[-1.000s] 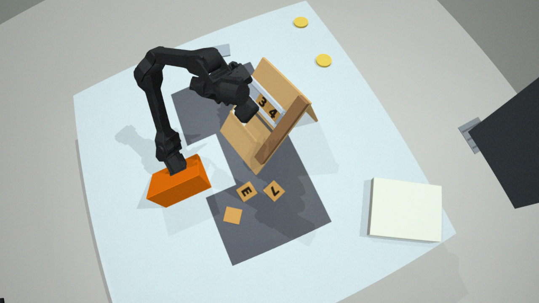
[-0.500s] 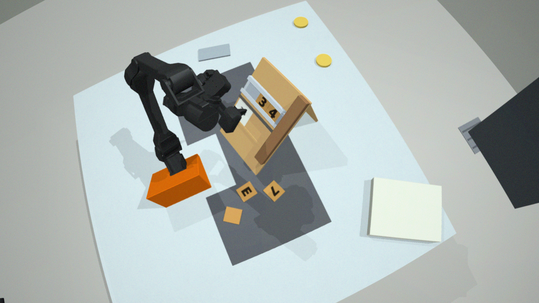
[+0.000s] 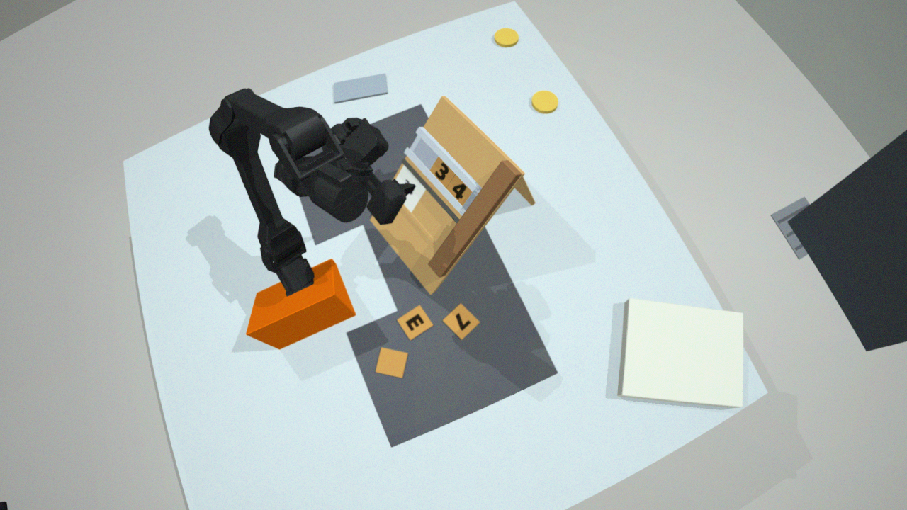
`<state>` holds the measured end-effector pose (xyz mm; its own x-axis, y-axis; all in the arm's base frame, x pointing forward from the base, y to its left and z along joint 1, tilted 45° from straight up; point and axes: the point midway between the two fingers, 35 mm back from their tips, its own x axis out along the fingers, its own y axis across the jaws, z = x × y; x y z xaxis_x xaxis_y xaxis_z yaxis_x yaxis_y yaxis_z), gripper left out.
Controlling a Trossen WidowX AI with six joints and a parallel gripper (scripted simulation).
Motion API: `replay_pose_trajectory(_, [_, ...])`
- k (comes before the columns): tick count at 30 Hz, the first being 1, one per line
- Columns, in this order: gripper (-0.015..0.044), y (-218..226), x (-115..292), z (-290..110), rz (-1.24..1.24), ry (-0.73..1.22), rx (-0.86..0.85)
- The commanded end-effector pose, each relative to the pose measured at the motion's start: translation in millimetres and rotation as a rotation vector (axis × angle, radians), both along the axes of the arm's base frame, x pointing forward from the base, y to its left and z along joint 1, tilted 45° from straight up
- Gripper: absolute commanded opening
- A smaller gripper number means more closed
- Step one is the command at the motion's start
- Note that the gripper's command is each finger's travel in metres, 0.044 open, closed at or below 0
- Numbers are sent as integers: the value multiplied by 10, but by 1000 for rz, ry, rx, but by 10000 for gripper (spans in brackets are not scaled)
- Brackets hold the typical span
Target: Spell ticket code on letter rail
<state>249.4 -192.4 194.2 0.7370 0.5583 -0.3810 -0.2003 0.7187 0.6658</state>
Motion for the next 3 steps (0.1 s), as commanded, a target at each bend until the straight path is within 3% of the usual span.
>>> replay_pose_trajectory(1, [440,2,1,5,0,-6,2])
replay_pose_trajectory(3, [440,2,1,5,0,-6,2])
